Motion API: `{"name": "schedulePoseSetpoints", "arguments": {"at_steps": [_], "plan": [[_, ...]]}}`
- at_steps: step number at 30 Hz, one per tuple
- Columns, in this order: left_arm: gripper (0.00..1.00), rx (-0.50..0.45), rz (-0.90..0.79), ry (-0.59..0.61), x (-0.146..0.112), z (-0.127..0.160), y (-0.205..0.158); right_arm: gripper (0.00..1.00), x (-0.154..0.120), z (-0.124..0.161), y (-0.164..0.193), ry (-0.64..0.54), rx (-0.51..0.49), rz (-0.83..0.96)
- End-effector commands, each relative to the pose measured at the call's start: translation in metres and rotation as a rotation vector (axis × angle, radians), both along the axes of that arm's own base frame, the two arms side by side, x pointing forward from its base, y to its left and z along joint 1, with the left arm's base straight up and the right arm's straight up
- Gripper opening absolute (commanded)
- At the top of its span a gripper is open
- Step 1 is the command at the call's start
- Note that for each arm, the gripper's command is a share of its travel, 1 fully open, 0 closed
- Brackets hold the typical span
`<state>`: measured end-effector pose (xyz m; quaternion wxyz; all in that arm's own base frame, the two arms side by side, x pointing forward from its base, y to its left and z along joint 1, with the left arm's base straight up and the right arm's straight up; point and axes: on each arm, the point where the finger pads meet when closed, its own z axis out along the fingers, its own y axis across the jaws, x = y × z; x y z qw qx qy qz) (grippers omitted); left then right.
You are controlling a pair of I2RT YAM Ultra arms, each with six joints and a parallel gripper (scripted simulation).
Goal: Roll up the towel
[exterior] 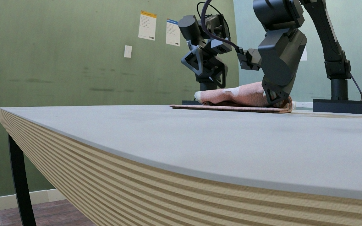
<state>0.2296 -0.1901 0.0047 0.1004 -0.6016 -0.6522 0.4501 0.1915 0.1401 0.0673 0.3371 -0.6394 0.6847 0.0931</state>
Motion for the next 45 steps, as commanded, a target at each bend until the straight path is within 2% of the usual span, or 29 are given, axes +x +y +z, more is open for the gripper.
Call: {"name": "schedulePoseSetpoints", "arguments": {"at_steps": [1, 3, 14, 21, 31, 45], "plan": [[0.3, -0.018, 0.003, 0.001, 0.004, -0.003, -0.003, 0.98, 0.007, 0.006, 0.007, -0.047, 0.033, 0.029], [0.3, -0.018, 0.003, 0.001, 0.004, -0.003, -0.003, 0.98, 0.007, 0.006, 0.007, -0.047, 0.033, 0.029], [0.3, -0.018, 0.003, 0.001, 0.004, -0.003, -0.003, 0.98, 0.002, -0.047, 0.009, -0.047, 0.033, 0.02], [0.3, -0.018, 0.003, 0.001, 0.004, -0.003, -0.003, 0.98, 0.008, -0.047, 0.014, -0.047, 0.033, 0.02], [0.3, -0.018, 0.003, 0.001, 0.004, -0.003, -0.003, 0.55, 0.008, -0.047, 0.014, -0.047, 0.033, 0.02], [0.3, -0.018, 0.003, 0.001, 0.004, -0.003, -0.003, 0.43, 0.008, -0.047, 0.014, -0.047, 0.033, 0.02]]}}
